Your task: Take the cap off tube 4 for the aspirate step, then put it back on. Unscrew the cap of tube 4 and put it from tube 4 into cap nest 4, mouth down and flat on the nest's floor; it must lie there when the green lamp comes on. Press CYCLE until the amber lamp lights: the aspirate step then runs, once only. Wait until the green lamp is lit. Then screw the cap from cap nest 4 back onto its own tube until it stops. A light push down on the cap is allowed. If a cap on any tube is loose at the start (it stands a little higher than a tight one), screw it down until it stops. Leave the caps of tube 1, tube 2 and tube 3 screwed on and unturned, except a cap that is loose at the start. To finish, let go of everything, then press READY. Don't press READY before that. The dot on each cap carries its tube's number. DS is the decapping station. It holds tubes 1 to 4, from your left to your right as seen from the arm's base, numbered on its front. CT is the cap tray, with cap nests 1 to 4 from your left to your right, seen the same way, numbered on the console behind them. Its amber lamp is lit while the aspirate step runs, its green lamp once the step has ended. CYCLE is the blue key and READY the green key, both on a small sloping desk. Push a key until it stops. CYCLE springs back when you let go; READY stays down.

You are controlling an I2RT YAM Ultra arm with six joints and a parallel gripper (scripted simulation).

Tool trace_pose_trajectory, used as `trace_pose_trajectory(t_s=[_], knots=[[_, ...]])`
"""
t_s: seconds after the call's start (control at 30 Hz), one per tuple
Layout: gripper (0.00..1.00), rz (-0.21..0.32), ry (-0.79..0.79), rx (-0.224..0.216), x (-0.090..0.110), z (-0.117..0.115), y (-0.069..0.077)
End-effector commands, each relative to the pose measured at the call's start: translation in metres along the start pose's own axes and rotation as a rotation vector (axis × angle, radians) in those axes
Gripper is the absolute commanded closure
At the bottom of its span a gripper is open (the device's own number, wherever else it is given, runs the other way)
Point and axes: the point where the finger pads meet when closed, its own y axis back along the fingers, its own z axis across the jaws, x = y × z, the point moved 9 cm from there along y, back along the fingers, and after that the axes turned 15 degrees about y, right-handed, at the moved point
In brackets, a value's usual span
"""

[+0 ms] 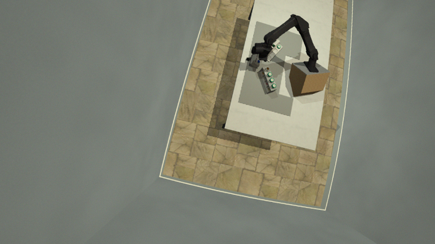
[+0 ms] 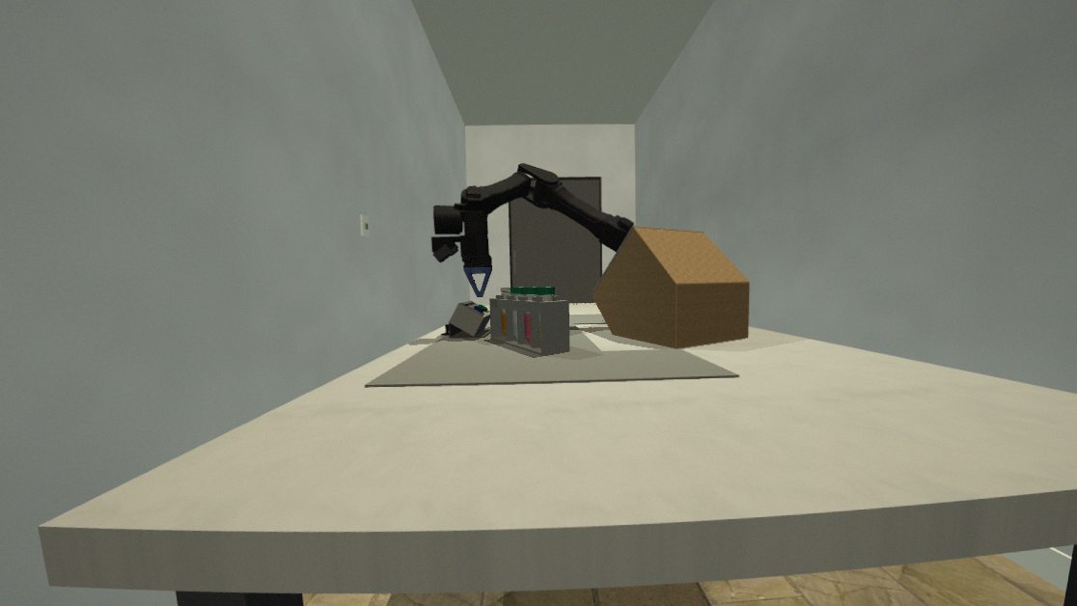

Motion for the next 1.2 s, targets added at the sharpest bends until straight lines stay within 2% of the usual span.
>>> trace_pose_trajectory(t_s=[0.0,0.1,0.13,0.2,0.23,0.3,0.37,0.4,0.43,0.77,0.97,1.13,1.17], knots=[[1.00,-0.049,-0.009,0.006,-0.009,0.002,0.019],[1.00,-0.052,-0.012,0.006,-0.010,0.002,0.019],[1.00,-0.056,-0.004,0.005,-0.013,0.006,0.012],[1.00,-0.017,0.024,0.004,-0.002,0.012,-0.005],[1.00,-0.008,0.014,0.004,-0.002,0.008,-0.012],[1.00,-0.017,0.006,0.002,-0.002,0.005,-0.014],[1.00,-0.048,0.004,0.002,-0.004,0.004,-0.001],[1.00,-0.077,-0.023,0.003,-0.013,-0.002,0.006],[1.00,-0.080,-0.025,0.003,-0.014,-0.003,0.006],[1.00,-0.073,-0.019,0.003,-0.013,-0.002,0.005],[1.00,-0.047,0.004,0.002,-0.003,0.005,-0.002],[1.00,-0.046,0.005,0.002,-0.002,0.005,-0.002],[1.00,-0.059,-0.007,0.003,-0.007,0.001,0.003]])
